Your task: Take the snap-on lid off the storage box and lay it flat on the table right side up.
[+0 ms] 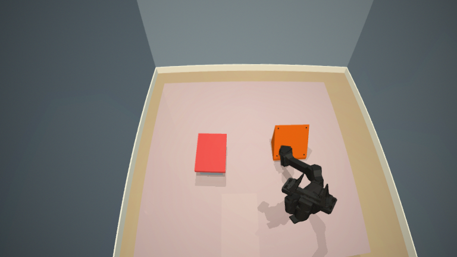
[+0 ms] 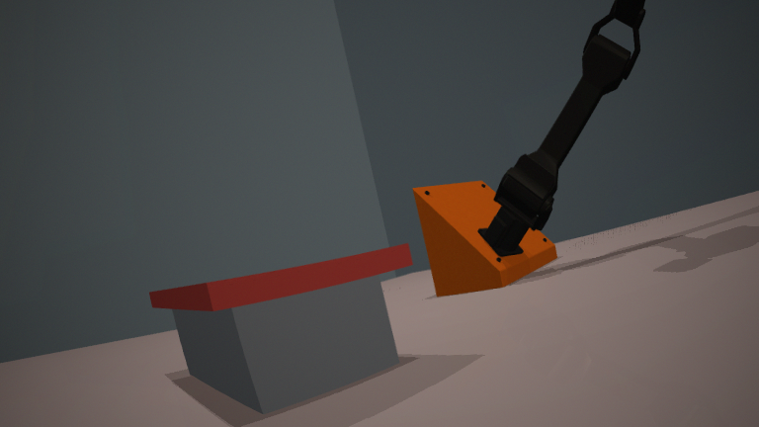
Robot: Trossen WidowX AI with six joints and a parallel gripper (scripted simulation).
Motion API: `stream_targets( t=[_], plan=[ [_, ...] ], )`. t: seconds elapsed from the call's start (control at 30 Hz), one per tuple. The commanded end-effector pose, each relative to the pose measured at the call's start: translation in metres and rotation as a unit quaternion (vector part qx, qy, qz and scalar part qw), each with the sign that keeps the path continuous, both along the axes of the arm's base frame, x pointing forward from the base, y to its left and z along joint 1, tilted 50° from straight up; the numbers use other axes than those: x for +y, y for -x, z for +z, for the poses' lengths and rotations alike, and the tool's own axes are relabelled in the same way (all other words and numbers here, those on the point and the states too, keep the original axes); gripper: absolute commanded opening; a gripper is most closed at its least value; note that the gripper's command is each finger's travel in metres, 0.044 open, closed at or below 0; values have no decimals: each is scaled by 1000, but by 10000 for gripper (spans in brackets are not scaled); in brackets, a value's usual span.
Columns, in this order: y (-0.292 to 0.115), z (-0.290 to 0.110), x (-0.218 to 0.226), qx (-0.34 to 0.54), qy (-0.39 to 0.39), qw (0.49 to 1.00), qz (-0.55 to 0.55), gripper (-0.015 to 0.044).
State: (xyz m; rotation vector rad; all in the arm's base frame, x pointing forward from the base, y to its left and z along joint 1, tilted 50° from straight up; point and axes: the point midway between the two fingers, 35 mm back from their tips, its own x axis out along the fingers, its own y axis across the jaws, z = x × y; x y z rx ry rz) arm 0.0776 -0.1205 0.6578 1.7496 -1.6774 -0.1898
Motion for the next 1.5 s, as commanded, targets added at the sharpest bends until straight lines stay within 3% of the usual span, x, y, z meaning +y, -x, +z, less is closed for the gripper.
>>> stream_targets(
  t=[0.0, 0.2, 0.43, 0.63, 0.7, 0.97, 1.07, 1.27, 1.47],
  plan=[
    [-1, 1, 1, 2, 4, 1000, -2, 374],
    [-47, 17, 23, 74, 135, 987, -52, 235],
    [-112, 16, 44, 160, 260, 950, -60, 235],
    [-191, -14, 57, 262, 369, 892, -19, 235],
    [-200, -19, 58, 273, 379, 884, -11, 235],
    [-294, -111, 55, 401, 449, 789, 120, 235],
    [-307, -132, 53, 421, 451, 772, 154, 235],
    [-341, -229, 45, 489, 419, 704, 301, 235],
    [-347, -307, 37, 525, 363, 649, 413, 235]
  ],
)
